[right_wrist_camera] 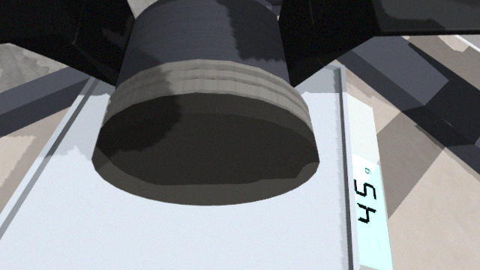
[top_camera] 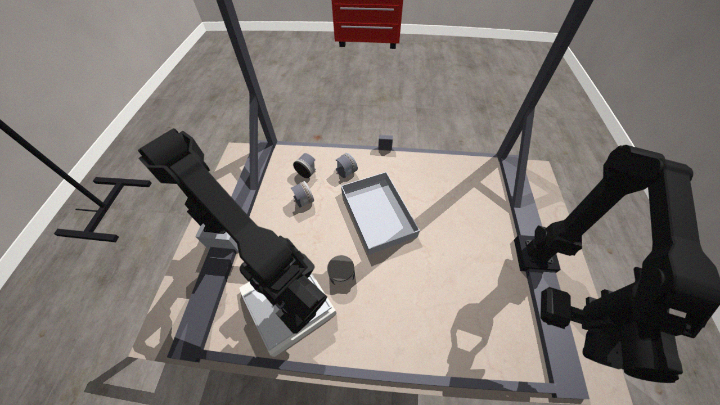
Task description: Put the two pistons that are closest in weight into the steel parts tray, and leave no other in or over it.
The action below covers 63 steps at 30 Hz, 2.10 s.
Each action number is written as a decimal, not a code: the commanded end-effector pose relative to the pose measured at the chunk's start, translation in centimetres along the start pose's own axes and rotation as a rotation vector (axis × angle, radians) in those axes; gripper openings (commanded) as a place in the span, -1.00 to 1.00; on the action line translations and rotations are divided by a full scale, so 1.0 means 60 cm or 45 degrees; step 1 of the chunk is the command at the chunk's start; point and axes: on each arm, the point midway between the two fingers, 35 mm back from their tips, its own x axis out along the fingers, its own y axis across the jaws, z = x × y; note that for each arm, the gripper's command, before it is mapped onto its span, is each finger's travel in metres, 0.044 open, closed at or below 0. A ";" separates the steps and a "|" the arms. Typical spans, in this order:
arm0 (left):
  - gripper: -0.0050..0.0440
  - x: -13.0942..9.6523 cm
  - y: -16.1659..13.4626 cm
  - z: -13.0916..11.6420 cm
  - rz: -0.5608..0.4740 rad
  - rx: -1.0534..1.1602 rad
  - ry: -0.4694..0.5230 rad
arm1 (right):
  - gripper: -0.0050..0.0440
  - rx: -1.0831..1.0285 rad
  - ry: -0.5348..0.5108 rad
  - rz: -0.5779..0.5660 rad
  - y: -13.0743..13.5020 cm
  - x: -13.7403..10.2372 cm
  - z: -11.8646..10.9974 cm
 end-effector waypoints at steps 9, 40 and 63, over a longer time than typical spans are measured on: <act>0.84 -0.008 0.000 0.006 -0.001 0.002 -0.022 | -0.15 0.007 0.001 -0.027 -0.004 -0.009 -0.004; 0.84 -0.008 0.000 0.006 -0.001 0.002 -0.022 | -0.15 0.007 0.001 -0.027 -0.004 -0.008 -0.004; 0.84 -0.008 0.000 0.006 -0.001 0.002 -0.022 | 0.24 0.007 0.001 -0.027 -0.003 -0.013 -0.005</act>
